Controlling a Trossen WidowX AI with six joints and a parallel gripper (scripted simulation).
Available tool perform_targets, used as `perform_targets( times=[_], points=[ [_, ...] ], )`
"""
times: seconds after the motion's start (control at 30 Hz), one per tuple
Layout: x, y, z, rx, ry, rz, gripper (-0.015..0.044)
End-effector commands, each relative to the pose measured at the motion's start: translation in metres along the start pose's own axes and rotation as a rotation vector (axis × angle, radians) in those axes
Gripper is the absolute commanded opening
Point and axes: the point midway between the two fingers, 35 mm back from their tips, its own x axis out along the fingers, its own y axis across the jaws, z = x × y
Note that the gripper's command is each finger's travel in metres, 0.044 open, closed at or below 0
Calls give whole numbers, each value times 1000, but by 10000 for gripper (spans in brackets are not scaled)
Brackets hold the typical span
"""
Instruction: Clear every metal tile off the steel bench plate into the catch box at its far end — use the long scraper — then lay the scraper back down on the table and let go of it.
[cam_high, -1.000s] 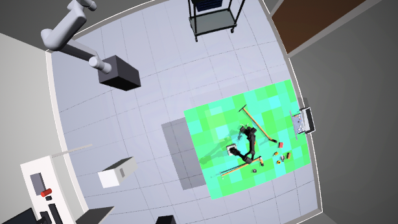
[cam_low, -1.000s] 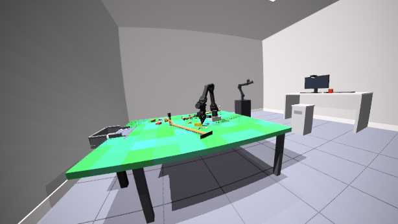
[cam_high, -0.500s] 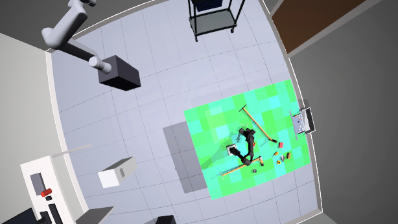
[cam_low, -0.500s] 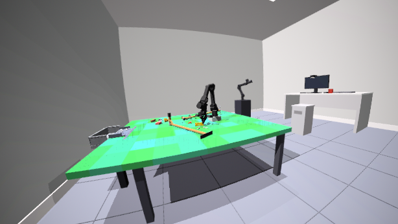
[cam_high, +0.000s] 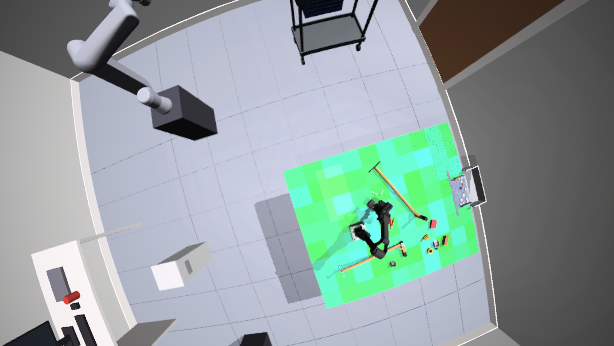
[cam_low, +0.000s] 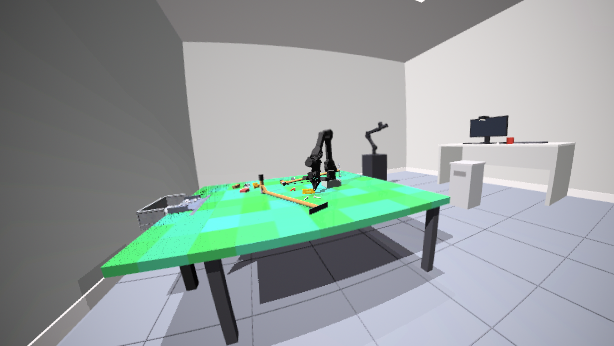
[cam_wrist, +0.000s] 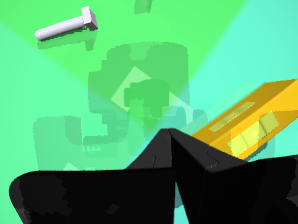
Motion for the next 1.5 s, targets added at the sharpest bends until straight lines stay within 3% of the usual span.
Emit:
perform_targets(
  times=[0.0, 1.47],
  points=[
    [5, 0, -20, -7, 40, 2, 0],
    [-1, 0, -6, 0, -4, 0, 0]
  ],
)
